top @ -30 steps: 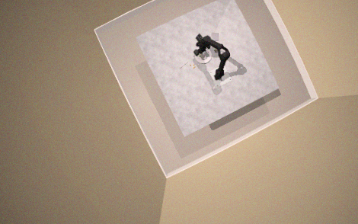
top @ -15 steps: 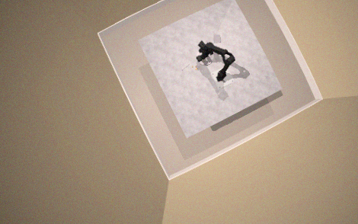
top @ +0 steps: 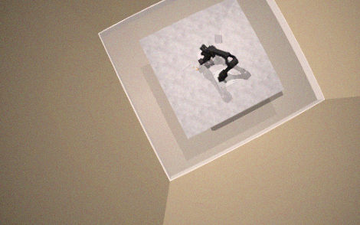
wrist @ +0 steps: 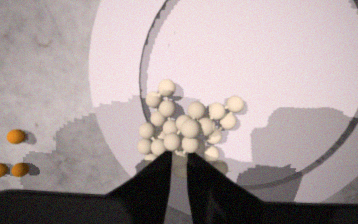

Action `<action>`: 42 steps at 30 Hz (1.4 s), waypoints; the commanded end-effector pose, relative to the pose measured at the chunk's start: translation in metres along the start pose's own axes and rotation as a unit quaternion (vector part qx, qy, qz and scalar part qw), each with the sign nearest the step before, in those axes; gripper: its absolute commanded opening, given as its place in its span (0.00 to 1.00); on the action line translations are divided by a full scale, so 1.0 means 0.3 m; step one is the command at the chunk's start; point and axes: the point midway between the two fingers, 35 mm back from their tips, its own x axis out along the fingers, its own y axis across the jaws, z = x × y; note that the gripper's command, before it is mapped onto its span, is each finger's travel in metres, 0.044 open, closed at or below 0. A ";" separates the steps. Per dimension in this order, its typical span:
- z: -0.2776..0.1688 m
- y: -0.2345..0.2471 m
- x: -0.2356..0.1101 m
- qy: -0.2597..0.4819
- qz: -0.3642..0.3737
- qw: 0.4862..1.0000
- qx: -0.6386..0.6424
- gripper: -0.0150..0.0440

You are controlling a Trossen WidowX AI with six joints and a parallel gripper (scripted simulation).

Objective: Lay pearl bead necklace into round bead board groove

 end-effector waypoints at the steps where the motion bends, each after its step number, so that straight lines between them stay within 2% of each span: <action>1: -0.006 0.002 0.006 0.001 0.002 1.000 0.001 0.25; 8: -0.007 0.002 0.034 0.001 0.002 1.000 0.001 0.25; 42: -0.007 0.002 0.034 0.001 0.002 1.000 0.001 0.25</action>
